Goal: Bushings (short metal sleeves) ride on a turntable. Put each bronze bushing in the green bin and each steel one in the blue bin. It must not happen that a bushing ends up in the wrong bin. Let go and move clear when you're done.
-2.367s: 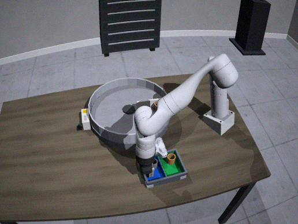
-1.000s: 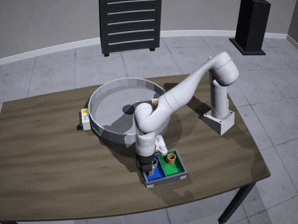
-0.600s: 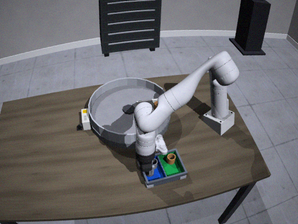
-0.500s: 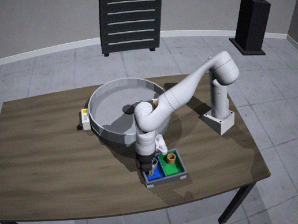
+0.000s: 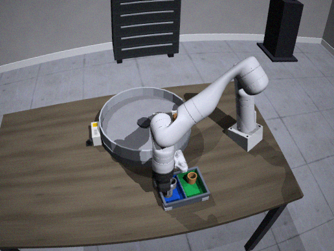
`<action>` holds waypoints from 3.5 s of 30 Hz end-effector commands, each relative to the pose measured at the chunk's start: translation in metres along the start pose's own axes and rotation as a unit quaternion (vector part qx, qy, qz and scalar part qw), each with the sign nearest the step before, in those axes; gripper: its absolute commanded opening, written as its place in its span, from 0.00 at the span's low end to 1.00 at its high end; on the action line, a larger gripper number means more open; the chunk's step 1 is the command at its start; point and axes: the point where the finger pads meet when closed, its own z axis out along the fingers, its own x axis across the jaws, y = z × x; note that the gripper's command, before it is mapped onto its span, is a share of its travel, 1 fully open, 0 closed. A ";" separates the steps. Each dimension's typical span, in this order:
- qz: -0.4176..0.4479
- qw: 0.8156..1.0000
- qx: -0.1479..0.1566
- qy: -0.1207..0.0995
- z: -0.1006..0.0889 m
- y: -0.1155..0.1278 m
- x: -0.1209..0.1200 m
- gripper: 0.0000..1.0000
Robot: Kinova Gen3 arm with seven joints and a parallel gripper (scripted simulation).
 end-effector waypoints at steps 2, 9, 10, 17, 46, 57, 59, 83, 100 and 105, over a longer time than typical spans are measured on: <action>0.000 1.000 -0.001 0.001 -0.003 0.001 0.001 0.47; 0.000 1.000 -0.001 0.001 -0.004 0.001 0.001 0.47; 0.000 1.000 -0.001 0.001 -0.004 0.001 0.001 0.47; 0.000 1.000 -0.001 0.001 -0.007 0.001 0.001 0.47; 0.000 1.000 -0.001 0.001 -0.128 0.000 0.000 0.47; 0.000 1.000 -0.001 0.001 -0.128 0.000 0.000 0.47; 0.000 1.000 -0.001 0.001 -0.128 0.000 0.000 0.47; 0.000 1.000 -0.001 0.001 -0.128 0.000 0.000 0.47; 0.000 1.000 -0.001 0.001 -0.128 0.000 0.000 0.47; 0.000 1.000 -0.001 0.001 -0.128 0.000 0.000 0.47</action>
